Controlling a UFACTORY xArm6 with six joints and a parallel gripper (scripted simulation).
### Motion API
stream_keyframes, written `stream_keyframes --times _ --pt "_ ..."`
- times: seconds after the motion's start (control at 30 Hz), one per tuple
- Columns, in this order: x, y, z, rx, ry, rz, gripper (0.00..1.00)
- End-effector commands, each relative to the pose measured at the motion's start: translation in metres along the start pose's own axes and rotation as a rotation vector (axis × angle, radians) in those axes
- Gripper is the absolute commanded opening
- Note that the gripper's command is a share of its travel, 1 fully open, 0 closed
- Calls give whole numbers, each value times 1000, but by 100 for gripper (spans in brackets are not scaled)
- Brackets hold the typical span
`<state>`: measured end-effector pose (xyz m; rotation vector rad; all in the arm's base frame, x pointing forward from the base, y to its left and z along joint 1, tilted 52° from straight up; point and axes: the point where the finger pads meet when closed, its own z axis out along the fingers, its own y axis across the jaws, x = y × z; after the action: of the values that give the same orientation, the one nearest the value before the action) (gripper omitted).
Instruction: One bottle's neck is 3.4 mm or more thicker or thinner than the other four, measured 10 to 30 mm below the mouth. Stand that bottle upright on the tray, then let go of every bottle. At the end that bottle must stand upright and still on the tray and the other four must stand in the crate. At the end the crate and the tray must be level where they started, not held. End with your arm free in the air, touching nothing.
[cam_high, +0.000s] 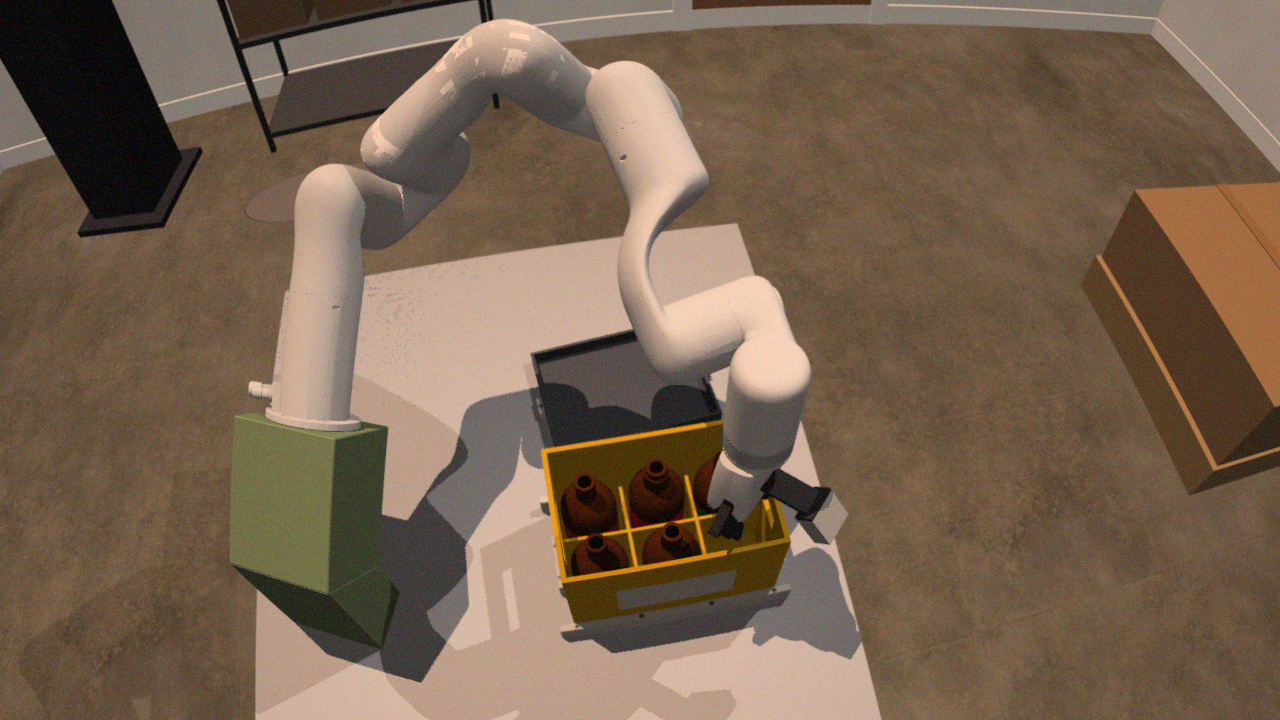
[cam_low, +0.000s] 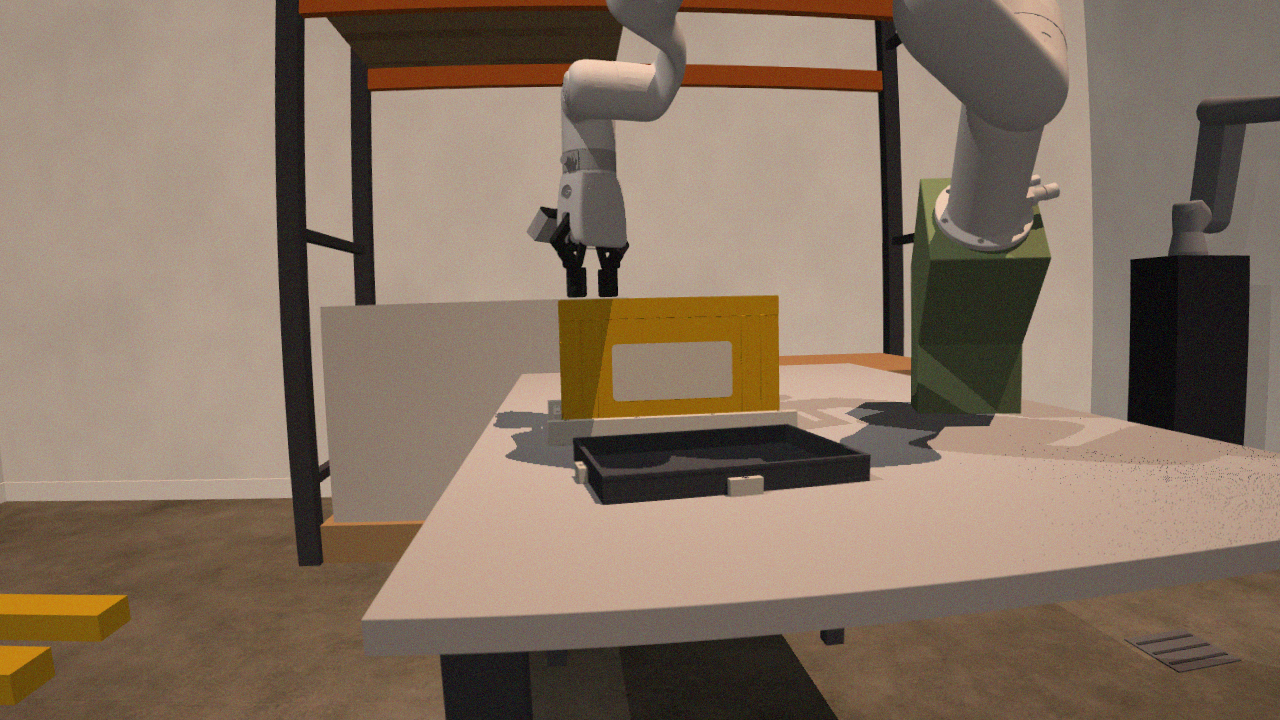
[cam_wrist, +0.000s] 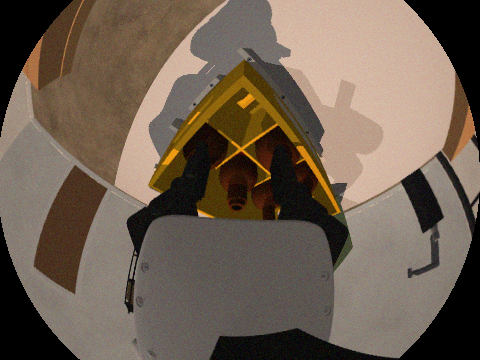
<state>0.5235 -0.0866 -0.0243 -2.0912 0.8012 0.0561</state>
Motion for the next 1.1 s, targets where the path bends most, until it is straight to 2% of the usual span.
stream_keyframes --times 0.0,1.07 --pt "1 0 1 0 3 -1 65" --pt "1 -1 31 0 3 -1 65"
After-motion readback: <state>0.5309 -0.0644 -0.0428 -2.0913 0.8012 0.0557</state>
